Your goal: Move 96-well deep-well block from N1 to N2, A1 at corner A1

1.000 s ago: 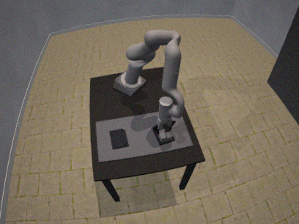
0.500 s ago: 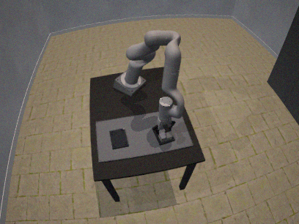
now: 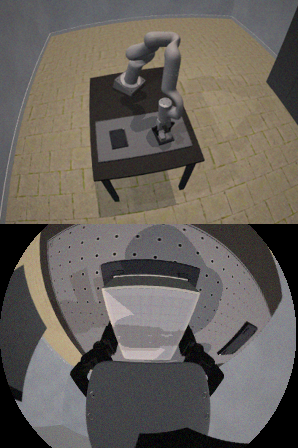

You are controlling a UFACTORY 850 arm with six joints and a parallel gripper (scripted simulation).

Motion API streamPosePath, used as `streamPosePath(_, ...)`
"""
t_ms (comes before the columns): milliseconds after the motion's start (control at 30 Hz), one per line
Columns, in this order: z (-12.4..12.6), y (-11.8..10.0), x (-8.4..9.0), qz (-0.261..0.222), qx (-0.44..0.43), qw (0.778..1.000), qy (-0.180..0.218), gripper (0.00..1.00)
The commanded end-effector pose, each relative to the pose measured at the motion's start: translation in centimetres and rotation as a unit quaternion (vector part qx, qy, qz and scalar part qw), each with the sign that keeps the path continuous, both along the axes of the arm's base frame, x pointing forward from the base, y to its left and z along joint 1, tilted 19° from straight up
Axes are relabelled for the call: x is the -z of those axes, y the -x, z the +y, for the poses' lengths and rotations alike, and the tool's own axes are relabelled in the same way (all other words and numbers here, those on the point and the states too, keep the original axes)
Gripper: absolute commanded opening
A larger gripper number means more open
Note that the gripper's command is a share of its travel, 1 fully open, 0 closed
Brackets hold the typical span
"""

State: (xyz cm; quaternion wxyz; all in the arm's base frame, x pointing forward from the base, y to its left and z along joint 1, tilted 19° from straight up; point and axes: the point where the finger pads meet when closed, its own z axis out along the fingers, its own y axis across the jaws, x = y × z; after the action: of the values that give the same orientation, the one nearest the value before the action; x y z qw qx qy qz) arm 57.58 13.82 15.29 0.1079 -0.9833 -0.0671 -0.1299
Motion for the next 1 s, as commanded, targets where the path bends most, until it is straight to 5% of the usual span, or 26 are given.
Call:
streamPosePath(0, 0.05, -0.12, 0.11, -0.001, 0.000, 1.000, 0.000, 1.00)
streamPosePath(967, 0.23, -0.32, 0.86, -0.001, 0.000, 1.000, 0.000, 1.00)
